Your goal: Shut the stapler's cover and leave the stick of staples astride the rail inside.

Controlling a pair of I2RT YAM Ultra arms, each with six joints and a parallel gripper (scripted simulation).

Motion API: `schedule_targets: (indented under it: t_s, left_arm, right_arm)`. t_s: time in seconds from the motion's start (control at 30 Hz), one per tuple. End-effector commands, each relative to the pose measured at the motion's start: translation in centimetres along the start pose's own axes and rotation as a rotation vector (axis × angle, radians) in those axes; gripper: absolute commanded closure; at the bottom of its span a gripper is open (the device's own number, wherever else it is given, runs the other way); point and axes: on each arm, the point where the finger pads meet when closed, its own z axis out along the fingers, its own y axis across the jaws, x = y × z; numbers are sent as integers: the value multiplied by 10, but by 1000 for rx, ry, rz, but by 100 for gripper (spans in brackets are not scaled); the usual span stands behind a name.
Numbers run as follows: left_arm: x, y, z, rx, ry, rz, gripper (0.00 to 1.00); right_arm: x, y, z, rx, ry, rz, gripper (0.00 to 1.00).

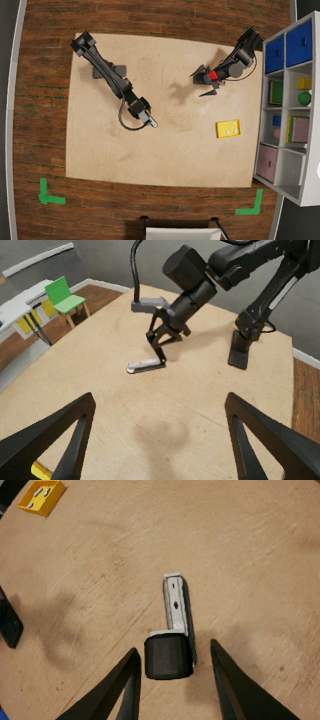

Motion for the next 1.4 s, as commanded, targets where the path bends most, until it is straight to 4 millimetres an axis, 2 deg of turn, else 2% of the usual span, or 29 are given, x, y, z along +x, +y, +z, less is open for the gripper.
schedule_targets:
  t_s: [0.0,0.3,0.33,0.4,0.43,0.5,0.53,0.67,0.7,0.77,0.8,0.97,1.03,1.37]
  left_arm:
    - [3,-3,-2,13,3,9,0]
    - [3,-3,-2,13,3,9,0]
    - [3,-3,-2,13,3,9,0]
    - [3,-3,-2,13,3,9,0]
    - [3,-3,-2,13,3,9,0]
    - [3,-3,-2,13,3,9,0]
    - [3,-3,-2,13,3,9,0]
    - [3,-3,-2,13,3,9,0]
    - [3,-3,-2,13,3,9,0]
    - [3,-3,-2,13,3,9,0]
    - [3,-3,-2,13,3,9,0]
    - [3,-3,-2,13,3,9,0]
    - [3,-3,-2,13,3,9,0]
    - [3,-3,-2,13,3,9,0]
  right_arm:
    - [-2,-1,7,1,-13,1,50]
    - [-4,-1,6,1,-18,1,50]
    - [-4,-1,6,1,-17,1,58]
    - [-3,-1,6,1,-13,1,58]
    - [-3,-1,6,1,-13,1,63]
    - [-6,-1,3,1,-20,1,63]
    - [-6,-1,3,1,-20,1,67]
    - [-6,-1,3,1,-20,1,67]
    - [-6,-1,3,1,-20,1,71]
    - [-6,-1,3,1,-20,1,71]
    - [-6,-1,3,1,-20,1,76]
    - [-6,-1,3,1,-20,1,80]
    - [-6,-1,3,1,-20,1,100]
    - [-10,-1,12,4,90,1,100]
